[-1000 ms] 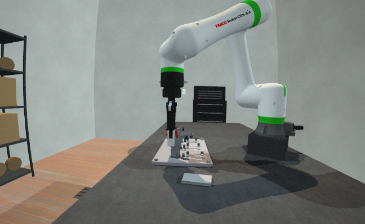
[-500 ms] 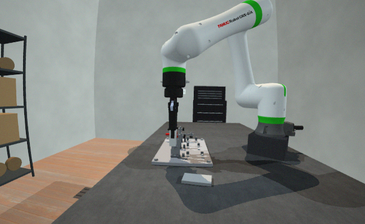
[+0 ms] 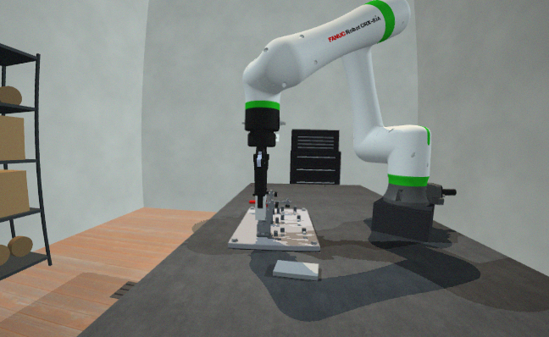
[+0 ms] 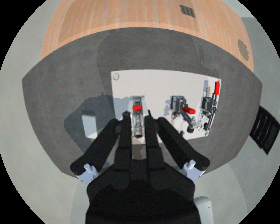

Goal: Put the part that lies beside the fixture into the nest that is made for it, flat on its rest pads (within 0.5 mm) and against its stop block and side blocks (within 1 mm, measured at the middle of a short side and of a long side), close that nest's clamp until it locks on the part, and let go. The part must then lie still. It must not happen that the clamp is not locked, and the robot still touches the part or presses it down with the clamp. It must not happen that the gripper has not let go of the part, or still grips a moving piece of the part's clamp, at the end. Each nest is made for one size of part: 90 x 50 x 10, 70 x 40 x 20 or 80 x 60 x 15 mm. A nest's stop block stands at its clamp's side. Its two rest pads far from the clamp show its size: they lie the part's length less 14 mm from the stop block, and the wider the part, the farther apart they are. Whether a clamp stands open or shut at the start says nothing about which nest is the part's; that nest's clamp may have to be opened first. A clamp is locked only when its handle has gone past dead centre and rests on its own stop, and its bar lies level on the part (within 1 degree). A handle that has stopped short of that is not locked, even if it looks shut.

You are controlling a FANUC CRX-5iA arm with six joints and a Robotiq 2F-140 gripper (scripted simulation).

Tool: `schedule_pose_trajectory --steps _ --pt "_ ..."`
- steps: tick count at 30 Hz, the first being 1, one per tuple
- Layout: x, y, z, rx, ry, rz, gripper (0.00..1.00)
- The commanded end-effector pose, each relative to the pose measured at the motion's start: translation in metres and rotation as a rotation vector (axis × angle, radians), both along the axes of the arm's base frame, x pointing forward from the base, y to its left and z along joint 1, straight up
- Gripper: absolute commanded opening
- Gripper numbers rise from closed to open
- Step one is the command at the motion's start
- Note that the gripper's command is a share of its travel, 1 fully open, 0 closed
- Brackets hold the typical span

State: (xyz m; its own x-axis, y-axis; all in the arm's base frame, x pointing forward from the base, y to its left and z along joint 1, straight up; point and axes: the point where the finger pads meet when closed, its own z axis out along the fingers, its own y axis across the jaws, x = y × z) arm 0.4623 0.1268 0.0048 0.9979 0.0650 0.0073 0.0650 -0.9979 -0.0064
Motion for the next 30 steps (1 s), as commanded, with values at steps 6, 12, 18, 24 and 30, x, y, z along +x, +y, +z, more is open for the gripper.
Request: schedule_pose_trajectory --steps 6,12,18,24,30 --pt "-0.0008 -0.0001 -0.0005 0.0 0.002 0.0 0.0" --pt "-0.0008 -0.0001 -0.0005 0.0 0.002 0.0 0.0" --pt "-0.0013 -0.0001 -0.0005 0.0 0.002 0.0 0.0" --pt "-0.0033 -0.0002 -0.0006 0.0 0.002 0.0 0.0" --pt "-0.0053 -0.0004 -0.0007 0.0 0.002 0.0 0.0"
